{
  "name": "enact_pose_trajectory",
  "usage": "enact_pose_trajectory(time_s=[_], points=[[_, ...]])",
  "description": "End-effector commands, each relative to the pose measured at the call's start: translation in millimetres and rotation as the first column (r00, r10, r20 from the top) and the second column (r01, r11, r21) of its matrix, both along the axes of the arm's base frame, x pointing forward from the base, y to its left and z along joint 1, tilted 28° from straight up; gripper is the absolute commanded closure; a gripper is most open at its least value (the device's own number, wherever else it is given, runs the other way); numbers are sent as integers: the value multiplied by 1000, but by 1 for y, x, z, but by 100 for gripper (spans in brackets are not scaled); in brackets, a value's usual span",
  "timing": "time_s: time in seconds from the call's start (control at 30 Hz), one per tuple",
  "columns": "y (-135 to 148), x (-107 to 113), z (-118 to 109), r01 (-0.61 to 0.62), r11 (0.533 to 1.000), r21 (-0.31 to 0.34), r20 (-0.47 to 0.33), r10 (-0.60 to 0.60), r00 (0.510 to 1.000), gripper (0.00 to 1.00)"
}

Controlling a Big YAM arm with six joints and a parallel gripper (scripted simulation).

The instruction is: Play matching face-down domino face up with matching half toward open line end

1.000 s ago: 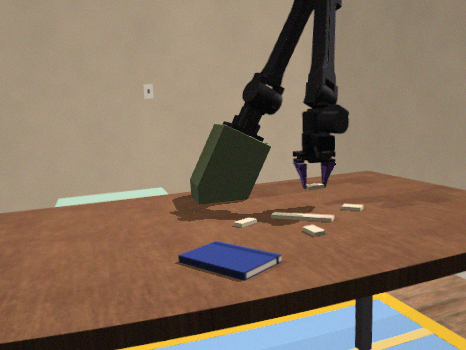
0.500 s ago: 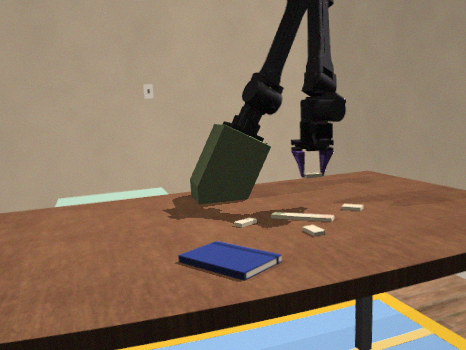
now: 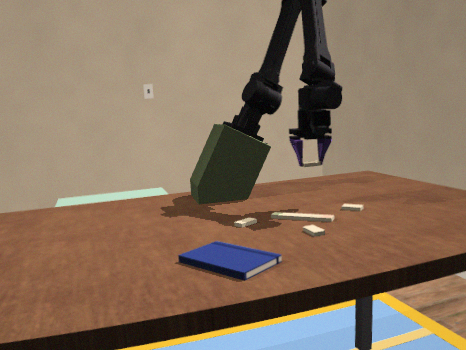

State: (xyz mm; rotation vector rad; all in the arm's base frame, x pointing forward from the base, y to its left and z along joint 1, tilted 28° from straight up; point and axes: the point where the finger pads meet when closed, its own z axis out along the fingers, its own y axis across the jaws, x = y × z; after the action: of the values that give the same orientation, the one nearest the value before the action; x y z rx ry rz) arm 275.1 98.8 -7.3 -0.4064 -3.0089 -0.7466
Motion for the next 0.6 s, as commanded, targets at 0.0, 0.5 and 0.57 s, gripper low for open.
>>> enact_pose_trajectory(time_s=[0.0,0.5,0.57], points=[[-2,12,9,2,1000,3,28,-2,1000,52],[-2,13,11,-7,1000,3,26,7,1000,52],[-3,18,14,-4,1000,4,39,4,999,52]])
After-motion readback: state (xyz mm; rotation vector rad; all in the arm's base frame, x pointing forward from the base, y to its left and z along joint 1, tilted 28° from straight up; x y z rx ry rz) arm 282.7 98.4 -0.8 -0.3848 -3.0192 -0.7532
